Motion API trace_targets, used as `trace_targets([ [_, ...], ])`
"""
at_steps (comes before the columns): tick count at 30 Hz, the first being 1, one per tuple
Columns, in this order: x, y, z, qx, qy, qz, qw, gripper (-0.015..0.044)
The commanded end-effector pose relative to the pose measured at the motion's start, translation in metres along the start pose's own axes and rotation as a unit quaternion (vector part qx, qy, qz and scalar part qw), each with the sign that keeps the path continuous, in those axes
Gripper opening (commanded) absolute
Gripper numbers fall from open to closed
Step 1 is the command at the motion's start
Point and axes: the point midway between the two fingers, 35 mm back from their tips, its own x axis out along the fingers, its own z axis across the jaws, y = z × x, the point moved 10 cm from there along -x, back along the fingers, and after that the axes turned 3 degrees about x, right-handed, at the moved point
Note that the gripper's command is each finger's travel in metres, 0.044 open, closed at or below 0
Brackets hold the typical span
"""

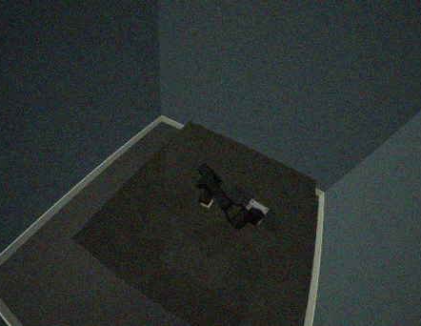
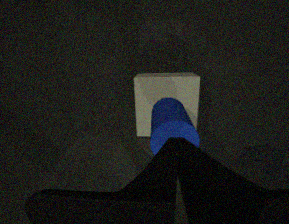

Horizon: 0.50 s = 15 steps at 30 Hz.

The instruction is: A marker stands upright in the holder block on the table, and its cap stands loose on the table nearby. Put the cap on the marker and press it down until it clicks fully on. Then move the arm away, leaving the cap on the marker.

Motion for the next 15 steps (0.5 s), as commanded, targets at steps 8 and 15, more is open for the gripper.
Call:
trace_targets([
  [8,-0.032,-0.003,-0.002,0.001,0.003,-0.001,1.0,0.0],
  [15,-0.09,0.0,-0.001,0.002,0.002,0.0,1.0,0.0],
])
